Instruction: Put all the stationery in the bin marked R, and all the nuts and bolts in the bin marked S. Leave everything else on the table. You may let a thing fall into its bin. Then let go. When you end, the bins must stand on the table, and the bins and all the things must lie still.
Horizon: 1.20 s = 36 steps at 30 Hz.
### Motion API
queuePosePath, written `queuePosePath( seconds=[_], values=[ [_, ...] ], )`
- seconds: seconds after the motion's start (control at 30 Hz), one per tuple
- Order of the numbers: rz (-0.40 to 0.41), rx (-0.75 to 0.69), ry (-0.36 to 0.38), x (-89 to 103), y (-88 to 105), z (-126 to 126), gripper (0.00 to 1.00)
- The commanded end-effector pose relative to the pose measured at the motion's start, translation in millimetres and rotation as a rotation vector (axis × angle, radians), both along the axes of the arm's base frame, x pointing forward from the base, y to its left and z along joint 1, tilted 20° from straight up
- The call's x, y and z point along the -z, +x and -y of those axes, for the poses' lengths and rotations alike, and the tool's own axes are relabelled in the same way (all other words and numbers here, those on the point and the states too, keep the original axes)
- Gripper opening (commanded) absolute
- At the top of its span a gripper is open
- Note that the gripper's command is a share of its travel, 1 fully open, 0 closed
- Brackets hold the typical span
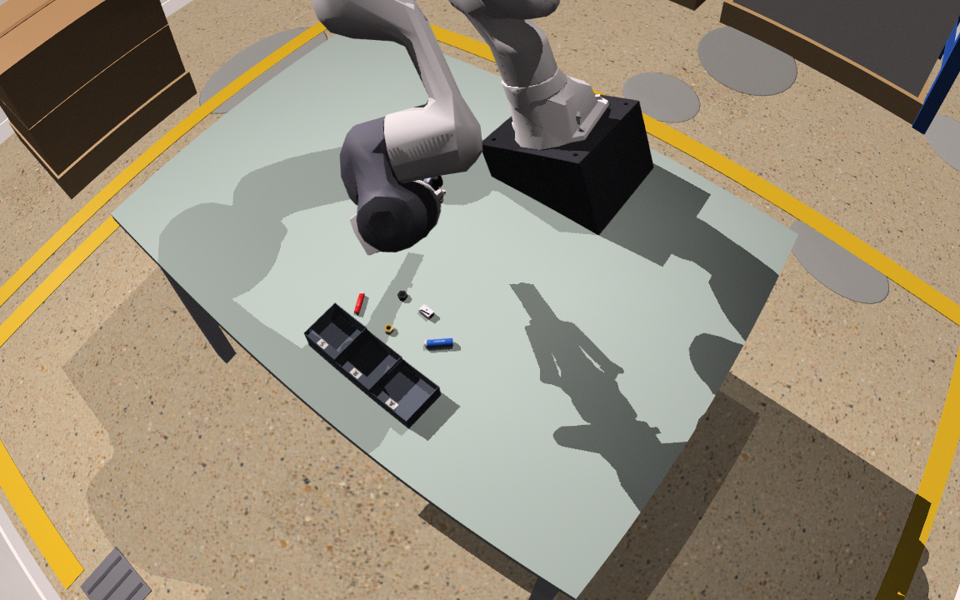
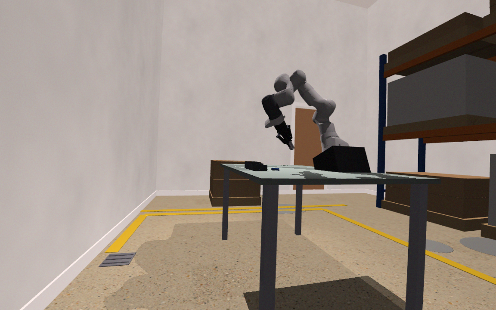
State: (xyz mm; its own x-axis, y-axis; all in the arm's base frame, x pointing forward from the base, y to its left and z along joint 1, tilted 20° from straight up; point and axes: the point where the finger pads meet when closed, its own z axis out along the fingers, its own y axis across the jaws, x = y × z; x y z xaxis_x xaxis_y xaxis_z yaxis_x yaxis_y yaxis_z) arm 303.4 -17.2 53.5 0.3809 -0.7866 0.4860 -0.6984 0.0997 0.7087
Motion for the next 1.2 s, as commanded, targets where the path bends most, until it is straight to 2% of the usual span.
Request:
queuePosePath(
  seconds=[0.0, 0.1, 0.23, 0.27, 0.33, 0.37, 0.47, 0.53, 0.67, 0.73, 0.9, 0.97, 1.07, 1.1, 1.17],
  values=[
    [-0.046, -0.086, 0.123, 4.6, 8.3, -2, 0.05],
    [-0.041, -0.118, 0.163, 6.4, 18.1, -5, 0.05],
    [-0.056, -0.156, 0.213, 6.4, 18.1, -5, 0.05],
    [-0.050, -0.169, 0.226, 7.3, 26.0, -8, 0.05],
    [-0.050, -0.169, 0.226, 7.3, 26.0, -8, 0.05],
    [-0.051, -0.197, 0.259, 7.6, 28.3, -9, 0.05],
    [-0.062, -0.223, 0.290, 7.6, 28.3, -9, 0.05],
    [-0.053, -0.253, 0.317, 8.0, 38.6, -12, 0.05],
    [-0.066, -0.290, 0.359, 8.0, 38.6, -12, 0.05],
    [-0.056, -0.322, 0.384, 7.7, 49.2, -16, 0.05],
    [-0.066, -0.354, 0.416, 7.7, 49.2, -16, 0.05],
    [-0.061, -0.402, 0.453, 6.7, 59.9, -20, 0.05],
    [-0.071, -0.435, 0.483, 6.7, 59.9, -20, 0.05],
    [-0.065, -0.451, 0.491, 5.4, 67.6, -22, 0.05],
    [-0.063, -0.478, 0.510, 4.9, 70.8, -24, 0.05]
  ],
)
